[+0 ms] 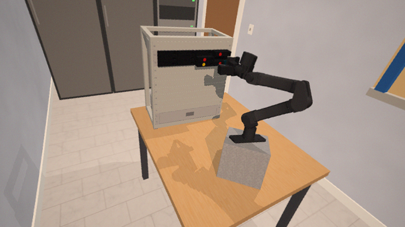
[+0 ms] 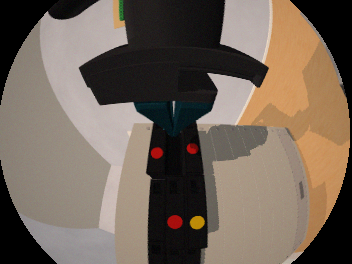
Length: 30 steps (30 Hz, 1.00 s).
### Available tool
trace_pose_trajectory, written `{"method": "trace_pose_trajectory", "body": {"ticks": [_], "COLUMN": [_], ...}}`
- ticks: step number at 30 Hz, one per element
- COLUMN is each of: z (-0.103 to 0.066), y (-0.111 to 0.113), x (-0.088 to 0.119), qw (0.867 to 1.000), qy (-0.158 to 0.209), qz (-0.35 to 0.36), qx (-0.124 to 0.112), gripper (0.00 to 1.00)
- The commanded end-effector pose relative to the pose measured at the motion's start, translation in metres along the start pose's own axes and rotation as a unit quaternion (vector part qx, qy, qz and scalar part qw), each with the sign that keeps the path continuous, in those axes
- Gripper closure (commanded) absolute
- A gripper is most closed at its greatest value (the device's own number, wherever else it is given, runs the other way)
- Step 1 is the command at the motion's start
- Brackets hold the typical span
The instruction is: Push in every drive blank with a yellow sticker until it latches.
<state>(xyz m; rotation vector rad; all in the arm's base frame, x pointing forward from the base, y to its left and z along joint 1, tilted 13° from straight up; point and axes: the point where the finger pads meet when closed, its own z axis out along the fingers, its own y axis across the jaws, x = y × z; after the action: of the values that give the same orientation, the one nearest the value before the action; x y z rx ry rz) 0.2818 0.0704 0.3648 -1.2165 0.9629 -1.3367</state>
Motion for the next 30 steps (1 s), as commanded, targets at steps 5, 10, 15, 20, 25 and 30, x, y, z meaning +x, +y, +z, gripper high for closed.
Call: {"method": "trace_pose_trajectory", "body": {"ticks": [5,10,15,20,25,30], "z": [-0.004,-0.004,-0.004,-0.002,-0.006,-0.013], "y": [-0.013,-0.012,0.004,0.012,0.015,0.020], "x": [0.005,0.004,-0.005,-0.019,-0.028,-0.049], "qw": [1.000,1.000,1.000,1.000,1.000,1.000], "qy": [0.002,0.000,-0.004,-0.005,-0.005,-0.006], "qz": [0.010,0.010,0.002,-0.005,-0.006,-0.007], "qx": [0.012,0.012,-0.002,-0.008,-0.008,-0.007], "gripper": [1.00,1.00,1.00,1.00,1.00,1.00]}}
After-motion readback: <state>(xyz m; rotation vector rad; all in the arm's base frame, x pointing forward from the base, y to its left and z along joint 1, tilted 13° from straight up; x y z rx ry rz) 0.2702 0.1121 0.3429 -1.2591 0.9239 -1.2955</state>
